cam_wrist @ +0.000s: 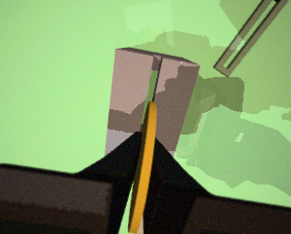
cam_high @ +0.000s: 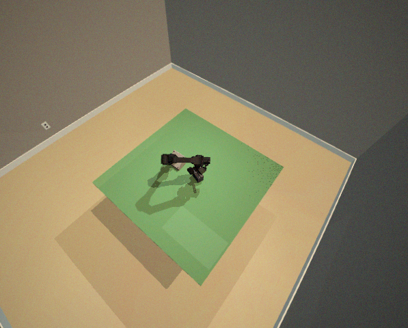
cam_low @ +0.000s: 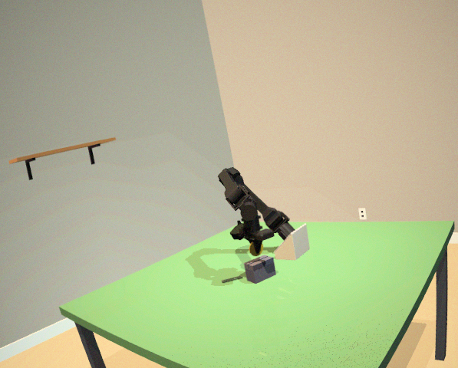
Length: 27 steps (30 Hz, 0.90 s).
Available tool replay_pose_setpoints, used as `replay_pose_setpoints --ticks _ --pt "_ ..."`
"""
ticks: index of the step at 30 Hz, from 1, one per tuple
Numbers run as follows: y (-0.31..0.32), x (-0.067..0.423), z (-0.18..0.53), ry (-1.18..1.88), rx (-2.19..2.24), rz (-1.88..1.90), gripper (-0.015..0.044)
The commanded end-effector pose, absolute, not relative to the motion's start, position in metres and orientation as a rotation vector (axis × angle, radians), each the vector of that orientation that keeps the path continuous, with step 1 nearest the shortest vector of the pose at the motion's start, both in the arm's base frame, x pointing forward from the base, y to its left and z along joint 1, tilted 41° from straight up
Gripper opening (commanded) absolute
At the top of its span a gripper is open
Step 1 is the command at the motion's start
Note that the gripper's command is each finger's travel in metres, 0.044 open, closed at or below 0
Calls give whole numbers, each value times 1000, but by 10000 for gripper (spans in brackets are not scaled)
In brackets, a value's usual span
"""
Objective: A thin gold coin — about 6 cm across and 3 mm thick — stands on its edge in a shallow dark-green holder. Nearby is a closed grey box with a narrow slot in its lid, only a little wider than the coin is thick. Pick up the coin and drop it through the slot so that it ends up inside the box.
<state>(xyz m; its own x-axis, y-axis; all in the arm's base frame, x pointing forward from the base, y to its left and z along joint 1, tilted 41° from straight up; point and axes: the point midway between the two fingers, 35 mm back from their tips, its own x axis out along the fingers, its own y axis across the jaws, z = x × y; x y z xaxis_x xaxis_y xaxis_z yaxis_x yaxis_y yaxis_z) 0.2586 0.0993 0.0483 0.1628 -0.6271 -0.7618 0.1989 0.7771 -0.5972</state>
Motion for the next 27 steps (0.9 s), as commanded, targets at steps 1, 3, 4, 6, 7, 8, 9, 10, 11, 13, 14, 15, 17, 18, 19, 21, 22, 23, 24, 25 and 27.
replay_pose_setpoints --ticks 1,3,4,6,7,8,9,10,11,13,14,15,17,18,19,21,22,23,24,25,27 --pt "98 256 48 1282 -398 -616 0" --pt "99 256 49 1282 -397 -617 0" --pt "99 256 49 1282 -398 -616 5" --pt "99 257 49 1280 -400 -614 0" --pt "99 258 49 1279 -401 -613 0" --pt "99 258 49 1279 -401 -613 0" --pt "99 258 49 1279 -401 -613 0" --pt "99 258 49 1279 -401 -613 0" --pt "99 258 49 1279 -401 -613 0" --pt "99 258 48 1279 -401 -613 0" --pt "99 258 48 1279 -401 -612 0" --pt "98 258 48 1279 -401 -612 0" --pt "97 258 46 1280 -402 -612 0" --pt "97 258 46 1280 -403 -611 0" --pt "96 258 46 1281 -405 -610 0" --pt "96 258 45 1281 -406 -609 0" --pt "95 258 45 1282 -407 -608 0" --pt "95 258 45 1282 -407 -608 0" --pt "94 258 45 1282 -408 -608 0" --pt "94 258 44 1282 -408 -608 0" --pt "93 258 44 1282 -408 -608 0"
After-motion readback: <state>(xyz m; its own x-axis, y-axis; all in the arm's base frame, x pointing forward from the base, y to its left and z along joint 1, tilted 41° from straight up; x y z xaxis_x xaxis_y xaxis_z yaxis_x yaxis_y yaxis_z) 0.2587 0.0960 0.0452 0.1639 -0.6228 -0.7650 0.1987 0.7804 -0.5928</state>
